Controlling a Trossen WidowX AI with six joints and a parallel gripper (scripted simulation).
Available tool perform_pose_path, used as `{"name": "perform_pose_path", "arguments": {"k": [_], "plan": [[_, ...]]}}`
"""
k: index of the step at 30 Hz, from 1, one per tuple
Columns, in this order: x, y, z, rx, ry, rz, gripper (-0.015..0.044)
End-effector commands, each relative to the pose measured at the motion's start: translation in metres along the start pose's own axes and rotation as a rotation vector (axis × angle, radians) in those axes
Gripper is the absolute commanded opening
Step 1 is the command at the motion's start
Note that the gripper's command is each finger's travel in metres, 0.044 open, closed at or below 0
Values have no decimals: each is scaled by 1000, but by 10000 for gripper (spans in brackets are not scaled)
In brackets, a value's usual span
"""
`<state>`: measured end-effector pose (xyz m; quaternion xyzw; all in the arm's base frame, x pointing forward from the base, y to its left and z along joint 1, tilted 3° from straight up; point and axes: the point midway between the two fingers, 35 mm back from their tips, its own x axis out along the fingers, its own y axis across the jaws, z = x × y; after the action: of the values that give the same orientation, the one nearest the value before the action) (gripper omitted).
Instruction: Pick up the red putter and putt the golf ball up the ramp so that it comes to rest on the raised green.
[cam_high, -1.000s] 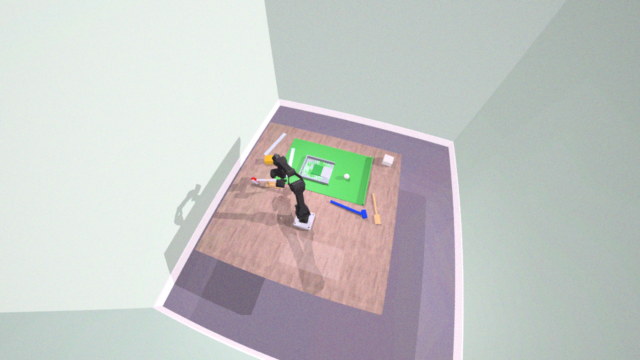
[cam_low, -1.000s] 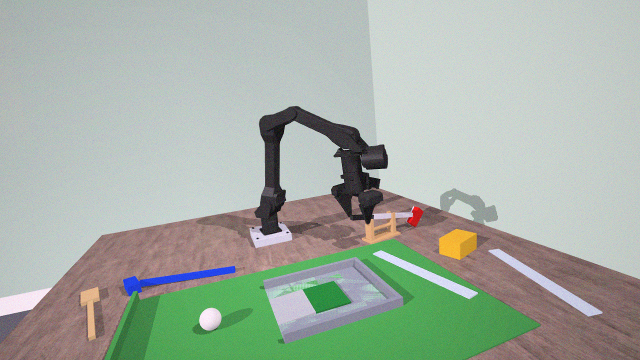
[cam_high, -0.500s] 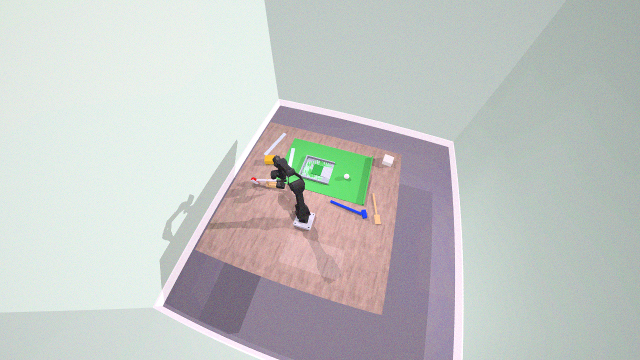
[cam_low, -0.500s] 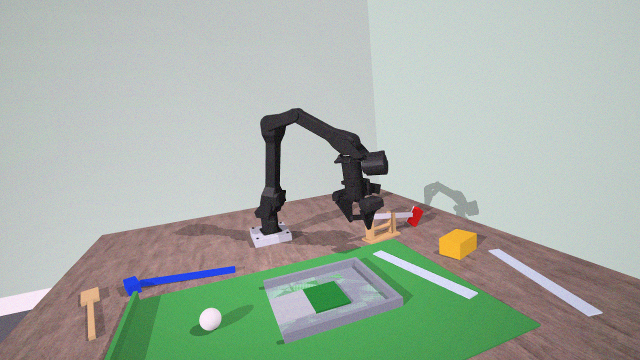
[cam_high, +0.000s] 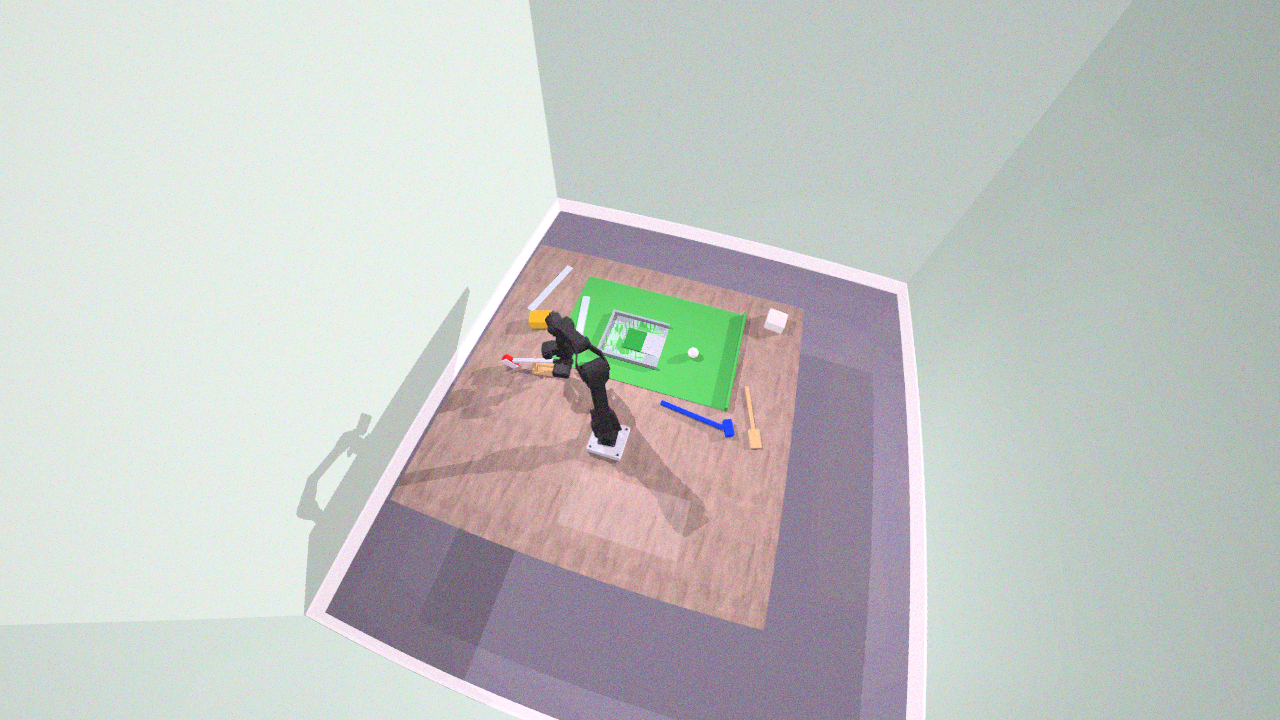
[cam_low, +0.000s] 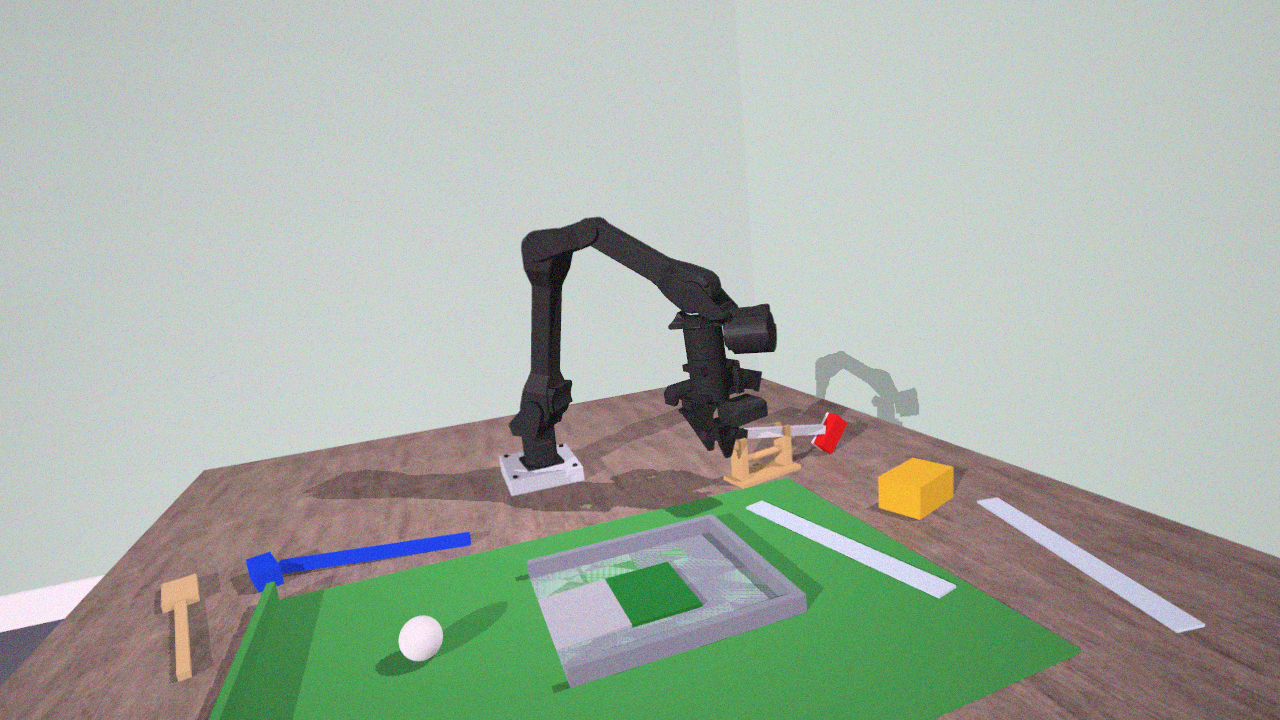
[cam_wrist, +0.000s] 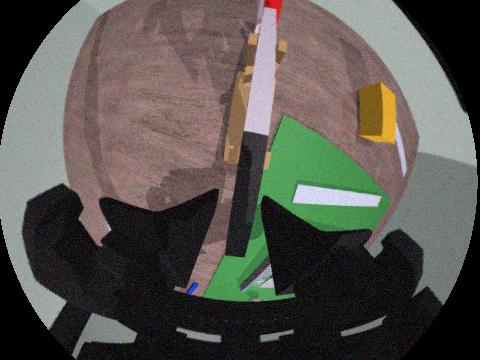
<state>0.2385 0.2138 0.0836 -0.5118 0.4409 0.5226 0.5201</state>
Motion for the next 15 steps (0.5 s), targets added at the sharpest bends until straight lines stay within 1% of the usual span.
{"name": "perform_pose_path", "arguments": {"k": [1,3,10,15], "plan": [[0,0,0,0,0,1,99],[0,0,0,0,0,1,46],[-1,0,0,0,0,1,0],[-16,-2,3,0,0,0,0]]}}
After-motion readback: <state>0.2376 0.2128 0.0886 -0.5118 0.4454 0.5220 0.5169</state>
